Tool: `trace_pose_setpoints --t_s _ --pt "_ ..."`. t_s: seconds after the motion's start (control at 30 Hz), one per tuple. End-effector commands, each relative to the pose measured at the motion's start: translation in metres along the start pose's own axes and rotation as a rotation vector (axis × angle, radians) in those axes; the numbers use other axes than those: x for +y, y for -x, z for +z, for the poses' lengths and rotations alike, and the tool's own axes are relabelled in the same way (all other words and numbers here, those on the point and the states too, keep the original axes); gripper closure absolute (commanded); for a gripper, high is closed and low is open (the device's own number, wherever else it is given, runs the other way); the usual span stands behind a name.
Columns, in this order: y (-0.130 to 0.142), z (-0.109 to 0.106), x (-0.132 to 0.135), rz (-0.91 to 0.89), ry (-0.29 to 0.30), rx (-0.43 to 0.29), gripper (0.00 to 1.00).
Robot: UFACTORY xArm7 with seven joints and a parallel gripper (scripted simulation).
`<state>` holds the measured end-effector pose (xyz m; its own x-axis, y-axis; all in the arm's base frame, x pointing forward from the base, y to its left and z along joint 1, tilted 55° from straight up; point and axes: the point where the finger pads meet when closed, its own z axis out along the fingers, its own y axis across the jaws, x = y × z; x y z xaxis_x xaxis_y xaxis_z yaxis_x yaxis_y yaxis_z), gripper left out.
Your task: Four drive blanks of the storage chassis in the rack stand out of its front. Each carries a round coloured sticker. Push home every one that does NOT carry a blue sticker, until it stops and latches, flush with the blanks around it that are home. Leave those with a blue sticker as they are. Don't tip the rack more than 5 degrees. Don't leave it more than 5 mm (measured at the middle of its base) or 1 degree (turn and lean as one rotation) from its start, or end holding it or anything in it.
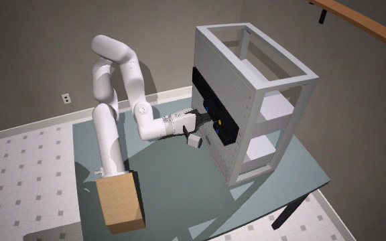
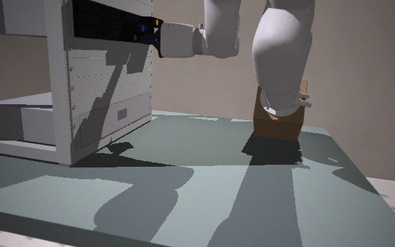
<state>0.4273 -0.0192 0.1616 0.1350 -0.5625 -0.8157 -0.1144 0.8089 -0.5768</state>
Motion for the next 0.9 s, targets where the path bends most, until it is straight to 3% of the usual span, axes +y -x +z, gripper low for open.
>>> trace_pose_setpoints --t_s 0.0,0.2,0.37,0.87 --pt "0.001 -0.010 -0.002 -0.002 -0.003 -0.003 1.00" --pt "0.001 -0.046 -0.002 -0.002 -0.003 -0.003 1.00" --pt "0.001 -0.064 -0.002 -0.002 -0.003 -0.003 1.00" --pt "-0.002 -0.070 -0.004 -0.002 -0.003 -0.003 1.00"
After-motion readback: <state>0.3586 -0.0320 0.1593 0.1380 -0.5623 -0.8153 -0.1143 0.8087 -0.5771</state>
